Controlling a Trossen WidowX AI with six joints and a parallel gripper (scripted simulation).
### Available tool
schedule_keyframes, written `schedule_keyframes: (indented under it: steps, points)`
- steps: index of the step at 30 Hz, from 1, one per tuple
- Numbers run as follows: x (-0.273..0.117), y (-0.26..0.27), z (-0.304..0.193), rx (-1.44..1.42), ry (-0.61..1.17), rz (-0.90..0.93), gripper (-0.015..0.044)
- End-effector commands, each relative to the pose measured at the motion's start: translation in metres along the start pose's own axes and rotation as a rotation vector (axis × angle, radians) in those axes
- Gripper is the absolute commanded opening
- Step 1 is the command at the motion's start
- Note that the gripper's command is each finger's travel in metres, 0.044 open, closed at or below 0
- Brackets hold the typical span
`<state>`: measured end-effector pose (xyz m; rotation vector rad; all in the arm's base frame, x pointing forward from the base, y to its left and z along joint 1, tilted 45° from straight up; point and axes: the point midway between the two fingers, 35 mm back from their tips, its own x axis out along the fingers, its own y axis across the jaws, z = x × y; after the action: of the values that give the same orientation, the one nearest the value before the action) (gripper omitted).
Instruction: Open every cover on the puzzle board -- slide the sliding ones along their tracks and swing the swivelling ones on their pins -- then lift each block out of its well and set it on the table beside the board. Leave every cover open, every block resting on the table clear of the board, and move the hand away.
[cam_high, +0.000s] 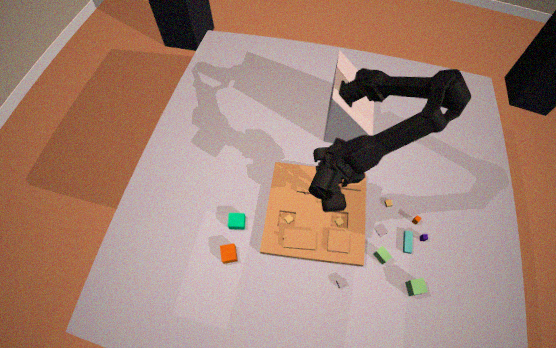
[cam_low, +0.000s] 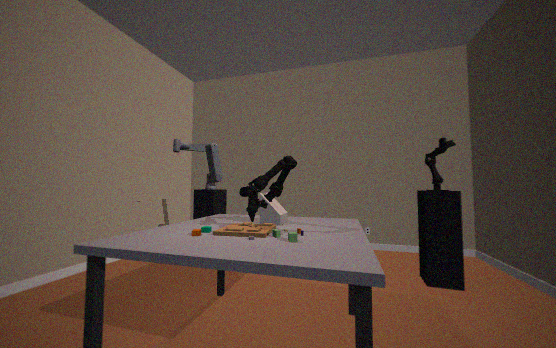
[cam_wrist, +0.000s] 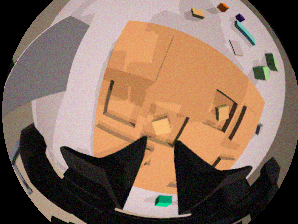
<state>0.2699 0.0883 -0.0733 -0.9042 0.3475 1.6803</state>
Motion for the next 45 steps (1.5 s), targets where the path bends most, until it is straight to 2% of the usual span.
schedule_keyframes:
  steps: [1, 45]
  points:
    - [0.0007, 0.0007, 0.0010, 0.050, -0.006, -0.001, 0.0144]
    - [0.0027, 0.0008, 0.0010, 0.700, -0.007, 0.001, 0.0144]
